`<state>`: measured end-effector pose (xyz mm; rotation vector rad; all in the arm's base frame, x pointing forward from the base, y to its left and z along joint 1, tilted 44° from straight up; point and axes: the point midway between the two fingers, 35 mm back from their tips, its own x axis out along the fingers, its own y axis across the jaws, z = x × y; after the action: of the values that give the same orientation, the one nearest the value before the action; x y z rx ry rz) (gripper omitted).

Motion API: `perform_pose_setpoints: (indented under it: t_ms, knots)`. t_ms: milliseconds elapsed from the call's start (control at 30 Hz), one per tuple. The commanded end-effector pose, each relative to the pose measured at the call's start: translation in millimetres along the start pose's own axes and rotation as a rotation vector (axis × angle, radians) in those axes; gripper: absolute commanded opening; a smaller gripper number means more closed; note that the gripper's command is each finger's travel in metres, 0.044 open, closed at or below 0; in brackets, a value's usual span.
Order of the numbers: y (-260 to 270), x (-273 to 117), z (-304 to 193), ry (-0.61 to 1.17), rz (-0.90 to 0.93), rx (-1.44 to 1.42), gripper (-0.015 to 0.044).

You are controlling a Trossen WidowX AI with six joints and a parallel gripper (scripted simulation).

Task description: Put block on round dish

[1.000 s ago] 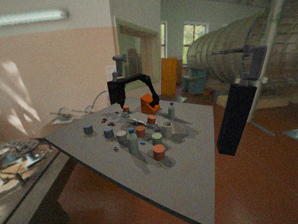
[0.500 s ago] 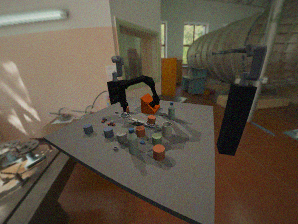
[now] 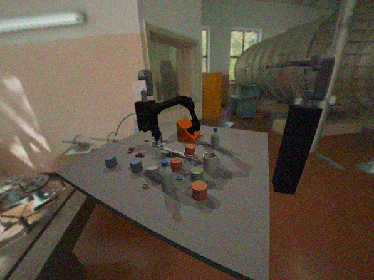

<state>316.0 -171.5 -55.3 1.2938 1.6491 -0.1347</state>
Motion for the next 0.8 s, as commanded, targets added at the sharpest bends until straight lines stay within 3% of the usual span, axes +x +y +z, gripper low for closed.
perform_pose_setpoints:
  t_ms: [0,367,500,767]
  knots:
    - [0,10,-2,0.009,0.001,0.004,0.0260]
    - [0,25,-3,0.010,0.001,0.004,0.0260]
    - [0,25,-3,0.010,0.001,0.004,0.0155]
    - [0,25,-3,0.010,0.001,0.004,0.0082]
